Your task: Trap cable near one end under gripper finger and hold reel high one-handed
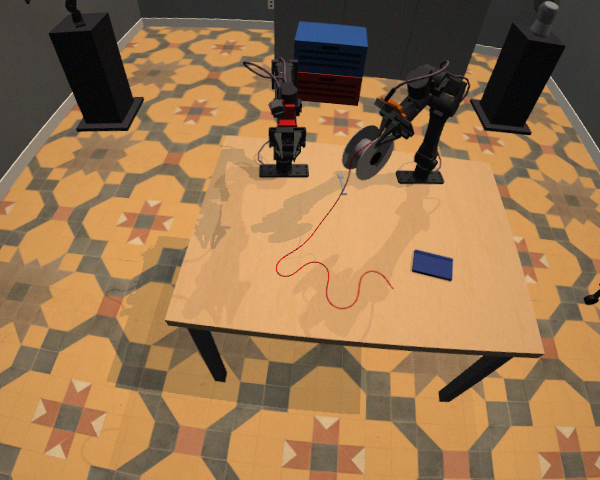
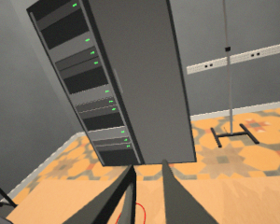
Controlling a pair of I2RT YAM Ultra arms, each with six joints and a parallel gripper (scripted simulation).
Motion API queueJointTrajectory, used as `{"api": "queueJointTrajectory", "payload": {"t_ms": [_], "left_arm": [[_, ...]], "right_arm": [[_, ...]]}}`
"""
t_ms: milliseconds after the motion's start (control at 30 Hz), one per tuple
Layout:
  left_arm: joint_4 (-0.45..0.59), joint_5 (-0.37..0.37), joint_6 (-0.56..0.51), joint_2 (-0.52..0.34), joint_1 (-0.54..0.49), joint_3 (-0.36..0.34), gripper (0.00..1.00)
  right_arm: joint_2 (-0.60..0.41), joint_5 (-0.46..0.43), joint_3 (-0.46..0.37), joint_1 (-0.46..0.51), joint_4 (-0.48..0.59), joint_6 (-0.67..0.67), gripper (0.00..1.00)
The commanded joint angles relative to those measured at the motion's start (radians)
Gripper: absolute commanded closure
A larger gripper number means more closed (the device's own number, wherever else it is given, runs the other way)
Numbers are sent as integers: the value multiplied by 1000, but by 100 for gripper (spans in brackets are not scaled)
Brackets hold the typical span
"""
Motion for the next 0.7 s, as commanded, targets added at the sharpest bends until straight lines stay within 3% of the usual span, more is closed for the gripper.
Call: {"api": "queueJointTrajectory", "payload": {"t_ms": [0,267,667], "left_arm": [[33,2,-17,-1,-11,51,100],[15,2,-17,7,-11,59,100],[-37,2,-17,40,-11,138,100]], "right_arm": [[-21,-6,-11,-13,17,-14,70],[-21,-6,-11,-13,17,-14,70],[-21,-6,-11,-13,17,-14,70]]}}
